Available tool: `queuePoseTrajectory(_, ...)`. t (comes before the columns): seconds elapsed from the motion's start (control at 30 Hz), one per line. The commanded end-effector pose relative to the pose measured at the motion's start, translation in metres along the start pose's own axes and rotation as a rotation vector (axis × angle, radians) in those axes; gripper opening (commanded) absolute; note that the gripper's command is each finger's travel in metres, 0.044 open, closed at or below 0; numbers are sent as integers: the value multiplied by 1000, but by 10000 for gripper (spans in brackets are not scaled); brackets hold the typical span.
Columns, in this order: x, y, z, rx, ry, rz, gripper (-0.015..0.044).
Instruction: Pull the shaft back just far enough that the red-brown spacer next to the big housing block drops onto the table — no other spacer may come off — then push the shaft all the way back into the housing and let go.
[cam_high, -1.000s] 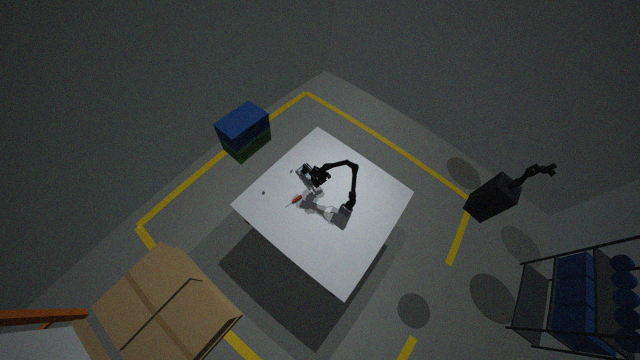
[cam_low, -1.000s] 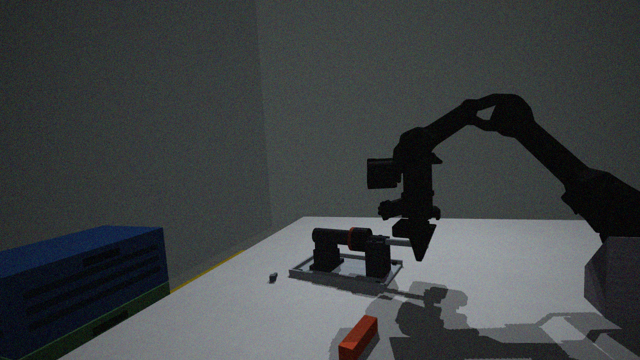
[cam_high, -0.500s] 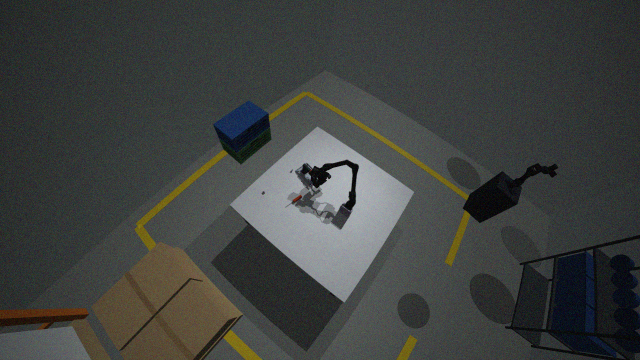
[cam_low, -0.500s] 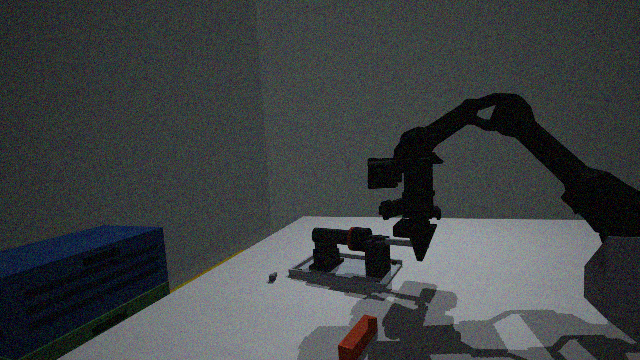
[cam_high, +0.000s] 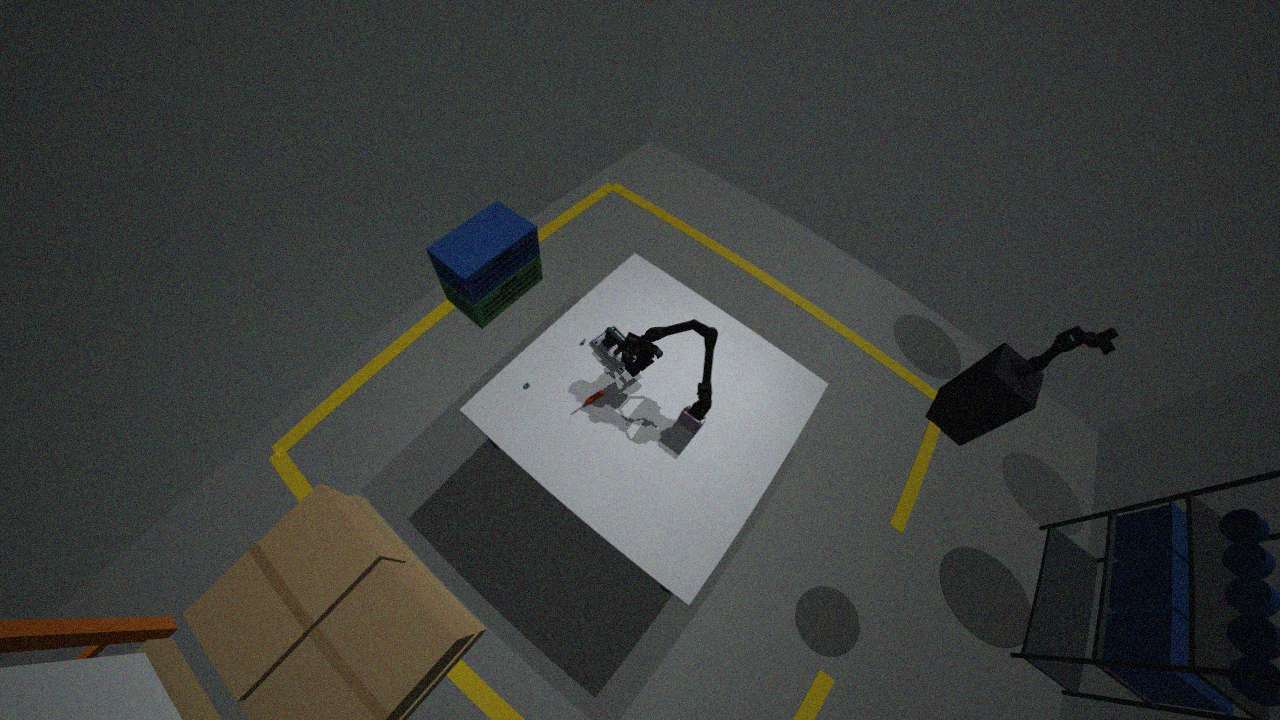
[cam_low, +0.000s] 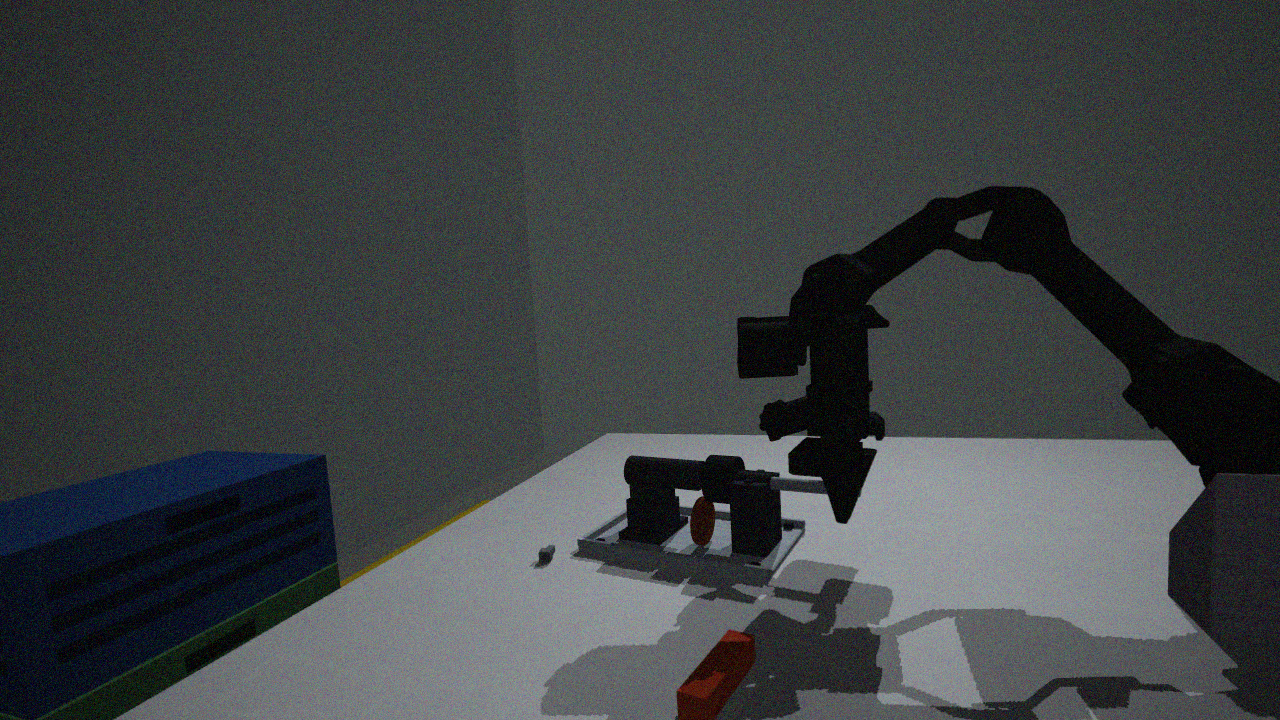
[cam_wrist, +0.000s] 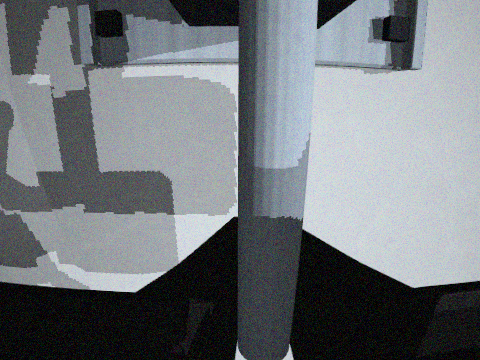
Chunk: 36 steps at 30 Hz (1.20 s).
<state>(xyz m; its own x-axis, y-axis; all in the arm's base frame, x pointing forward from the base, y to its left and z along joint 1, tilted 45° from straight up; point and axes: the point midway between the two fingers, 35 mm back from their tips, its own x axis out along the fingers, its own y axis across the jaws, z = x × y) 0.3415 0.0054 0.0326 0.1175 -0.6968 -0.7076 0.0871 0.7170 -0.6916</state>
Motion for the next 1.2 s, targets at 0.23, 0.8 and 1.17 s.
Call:
queuePoseTrajectory(0.23, 0, 0, 0, 0, 0, 0, 0)
queuePoseTrajectory(0.8, 0, 0, 1, 1, 2, 2, 0)
queuePoseTrajectory(1.17, 0, 0, 4, 1, 2, 2, 0)
